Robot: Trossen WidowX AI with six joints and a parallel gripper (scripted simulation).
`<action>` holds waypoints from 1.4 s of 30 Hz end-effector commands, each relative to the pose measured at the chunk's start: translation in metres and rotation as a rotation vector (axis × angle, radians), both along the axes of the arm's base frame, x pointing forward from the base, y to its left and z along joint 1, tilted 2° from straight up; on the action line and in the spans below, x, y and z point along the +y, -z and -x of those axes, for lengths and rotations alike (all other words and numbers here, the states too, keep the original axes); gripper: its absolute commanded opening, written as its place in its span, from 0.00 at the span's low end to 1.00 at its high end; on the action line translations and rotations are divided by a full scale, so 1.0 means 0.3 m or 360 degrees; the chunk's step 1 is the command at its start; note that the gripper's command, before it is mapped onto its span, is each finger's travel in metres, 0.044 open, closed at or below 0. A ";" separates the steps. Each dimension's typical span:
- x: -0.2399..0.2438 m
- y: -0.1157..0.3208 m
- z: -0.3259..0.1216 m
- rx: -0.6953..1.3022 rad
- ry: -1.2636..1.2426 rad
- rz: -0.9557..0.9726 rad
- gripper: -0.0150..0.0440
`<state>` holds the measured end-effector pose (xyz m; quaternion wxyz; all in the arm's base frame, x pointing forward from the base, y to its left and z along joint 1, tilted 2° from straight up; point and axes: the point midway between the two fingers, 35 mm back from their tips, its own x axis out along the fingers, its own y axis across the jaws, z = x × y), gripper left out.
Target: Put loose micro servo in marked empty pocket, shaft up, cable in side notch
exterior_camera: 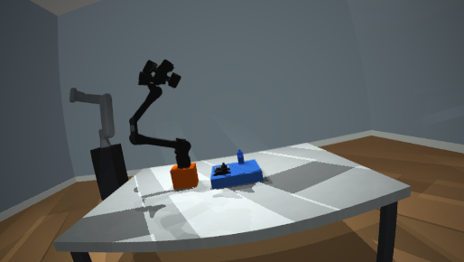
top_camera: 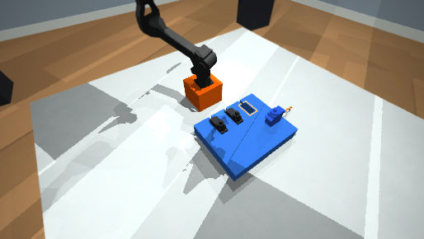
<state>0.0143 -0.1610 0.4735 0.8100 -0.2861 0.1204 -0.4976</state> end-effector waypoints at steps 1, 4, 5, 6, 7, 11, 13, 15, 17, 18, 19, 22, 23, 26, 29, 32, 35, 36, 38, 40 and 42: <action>0.001 -0.001 -0.001 -0.0002 -0.0001 0.0001 0.98; 0.009 -0.009 -0.016 -0.0021 -0.0011 0.0011 1.00; 0.014 -0.014 -0.025 -0.0031 -0.0016 0.0017 1.00; 0.020 -0.020 -0.036 -0.0045 -0.0024 0.0023 1.00; 0.028 -0.024 -0.048 -0.0026 -0.0022 0.0048 1.00; 0.046 -0.039 -0.081 -0.0056 -0.0048 0.0067 1.00; 0.062 -0.050 -0.108 -0.0084 -0.0074 0.0081 1.00; 0.080 -0.061 -0.138 -0.0113 -0.0105 0.0095 1.00; 0.094 -0.070 -0.161 -0.0164 -0.0137 0.0098 1.00; 0.104 -0.075 -0.177 -0.0178 -0.0153 0.0104 1.00; 0.112 -0.080 -0.192 -0.0192 -0.0170 0.0106 1.00; 0.144 -0.089 -0.244 -0.0224 -0.0229 0.0119 1.00; 0.153 -0.092 -0.259 -0.0237 -0.0248 0.0119 1.00; 0.181 -0.095 -0.306 -0.0256 -0.0291 0.0129 1.00; 0.210 -0.099 -0.353 -0.0290 -0.0354 0.0121 1.00; 0.238 -0.102 -0.397 -0.0331 -0.0418 0.0108 1.00; 0.268 -0.099 -0.444 -0.0358 -0.0487 0.0087 1.00; 0.280 -0.098 -0.462 -0.0366 -0.0513 0.0081 1.00; 0.300 -0.094 -0.493 -0.0382 -0.0560 0.0062 1.00; 0.321 -0.089 -0.524 -0.0395 -0.0607 0.0040 1.00; 0.343 -0.081 -0.557 -0.0405 -0.0655 0.0017 1.00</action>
